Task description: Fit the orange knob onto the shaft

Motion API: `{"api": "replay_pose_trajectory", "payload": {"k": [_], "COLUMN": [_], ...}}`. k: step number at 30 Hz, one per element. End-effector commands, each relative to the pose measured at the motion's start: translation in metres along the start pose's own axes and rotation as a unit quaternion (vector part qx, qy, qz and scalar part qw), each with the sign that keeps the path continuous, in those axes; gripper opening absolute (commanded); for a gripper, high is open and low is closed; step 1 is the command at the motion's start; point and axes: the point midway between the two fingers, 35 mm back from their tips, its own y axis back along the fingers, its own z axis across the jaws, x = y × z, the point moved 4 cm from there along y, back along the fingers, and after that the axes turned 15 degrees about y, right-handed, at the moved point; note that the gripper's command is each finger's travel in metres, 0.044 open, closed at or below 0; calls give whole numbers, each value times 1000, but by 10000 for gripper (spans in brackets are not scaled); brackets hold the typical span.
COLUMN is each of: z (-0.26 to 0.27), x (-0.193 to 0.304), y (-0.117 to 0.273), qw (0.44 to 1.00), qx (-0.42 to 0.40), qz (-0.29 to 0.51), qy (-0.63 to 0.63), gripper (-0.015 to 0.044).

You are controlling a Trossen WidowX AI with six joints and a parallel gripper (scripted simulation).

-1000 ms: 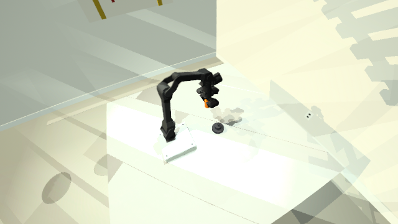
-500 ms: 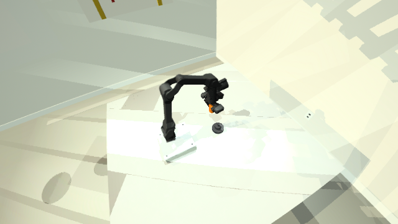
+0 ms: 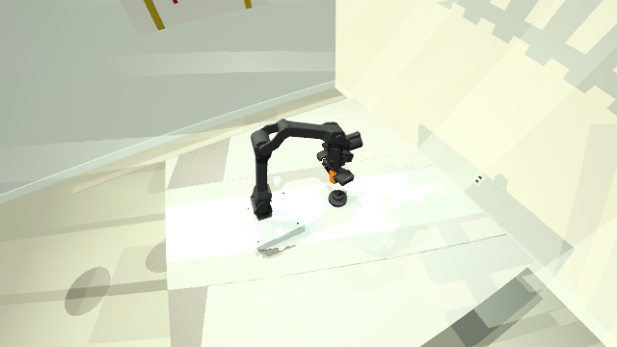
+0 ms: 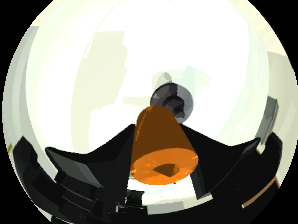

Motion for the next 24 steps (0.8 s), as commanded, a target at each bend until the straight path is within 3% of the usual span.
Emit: {"api": "replay_pose_trajectory", "payload": {"k": [1, 24], "z": [-11, -37], "x": [4, 18], "y": [-3, -36], "qw": [1000, 1000], "qx": [3, 4], "qz": [2, 5], "qy": [3, 7], "gripper": [0, 0]}}
